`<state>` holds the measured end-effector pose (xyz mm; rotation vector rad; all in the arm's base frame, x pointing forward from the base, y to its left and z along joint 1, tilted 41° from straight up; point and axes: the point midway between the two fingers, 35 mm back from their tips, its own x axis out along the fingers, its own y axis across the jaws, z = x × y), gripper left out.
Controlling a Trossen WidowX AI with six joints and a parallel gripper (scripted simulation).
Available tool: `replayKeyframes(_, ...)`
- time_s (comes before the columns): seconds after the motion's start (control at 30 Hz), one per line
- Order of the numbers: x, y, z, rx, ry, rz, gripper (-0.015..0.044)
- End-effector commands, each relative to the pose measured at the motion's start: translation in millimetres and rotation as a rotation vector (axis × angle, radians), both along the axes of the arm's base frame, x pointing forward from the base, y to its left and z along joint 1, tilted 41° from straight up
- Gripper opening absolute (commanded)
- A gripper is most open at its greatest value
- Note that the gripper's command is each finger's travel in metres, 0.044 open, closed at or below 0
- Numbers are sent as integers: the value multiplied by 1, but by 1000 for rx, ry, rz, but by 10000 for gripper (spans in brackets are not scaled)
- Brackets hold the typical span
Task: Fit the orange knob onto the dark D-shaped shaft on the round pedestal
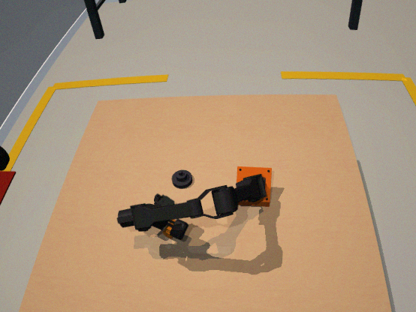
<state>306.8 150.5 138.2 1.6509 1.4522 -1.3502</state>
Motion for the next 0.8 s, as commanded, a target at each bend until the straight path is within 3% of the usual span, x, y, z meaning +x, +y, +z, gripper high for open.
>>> replayKeyframes(0.0,-1,5,-7,2,13,-2,440)
replayKeyframes(0.53,-2,21,-24,3,14,-2,440)
replayKeyframes(0.77,-2,21,-24,3,14,-2,256)
